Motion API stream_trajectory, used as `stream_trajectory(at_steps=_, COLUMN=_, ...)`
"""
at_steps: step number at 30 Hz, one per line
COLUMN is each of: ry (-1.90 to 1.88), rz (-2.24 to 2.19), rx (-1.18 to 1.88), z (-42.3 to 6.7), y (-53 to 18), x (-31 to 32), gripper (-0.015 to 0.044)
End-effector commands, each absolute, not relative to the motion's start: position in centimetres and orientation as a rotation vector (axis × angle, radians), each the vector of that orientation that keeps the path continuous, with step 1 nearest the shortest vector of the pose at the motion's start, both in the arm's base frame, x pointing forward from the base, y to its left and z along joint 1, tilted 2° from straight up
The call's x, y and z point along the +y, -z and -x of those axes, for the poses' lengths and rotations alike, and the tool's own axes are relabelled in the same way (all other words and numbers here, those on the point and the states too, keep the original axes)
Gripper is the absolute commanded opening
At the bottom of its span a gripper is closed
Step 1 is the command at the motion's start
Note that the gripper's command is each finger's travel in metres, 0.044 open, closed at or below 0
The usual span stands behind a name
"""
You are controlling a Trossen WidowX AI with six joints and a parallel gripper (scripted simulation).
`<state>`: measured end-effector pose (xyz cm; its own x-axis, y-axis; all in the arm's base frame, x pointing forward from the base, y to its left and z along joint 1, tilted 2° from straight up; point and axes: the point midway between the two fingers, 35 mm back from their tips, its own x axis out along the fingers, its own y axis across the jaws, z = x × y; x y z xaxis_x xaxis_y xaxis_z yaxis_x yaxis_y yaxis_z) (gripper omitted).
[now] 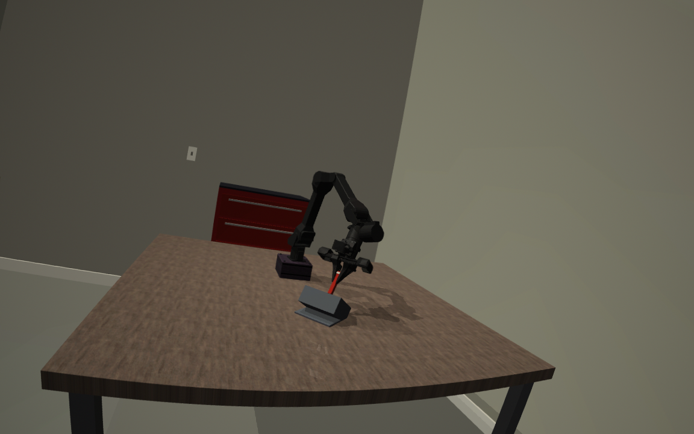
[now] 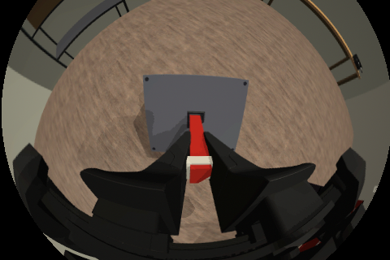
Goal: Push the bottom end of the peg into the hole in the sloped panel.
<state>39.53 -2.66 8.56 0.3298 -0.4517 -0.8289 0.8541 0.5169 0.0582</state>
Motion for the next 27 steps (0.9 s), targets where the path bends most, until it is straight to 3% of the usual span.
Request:
stream_trajectory(at_steps=1, ry=0.912, rz=-0.545, rx=0.865, z=-39.45, y=-8.35, x=-2.66, gripper=0.0)
stream_trajectory(at_steps=27, ry=0.911, rz=-0.549, rx=0.859, z=-39.03, y=-8.27, x=-2.53, gripper=0.0)
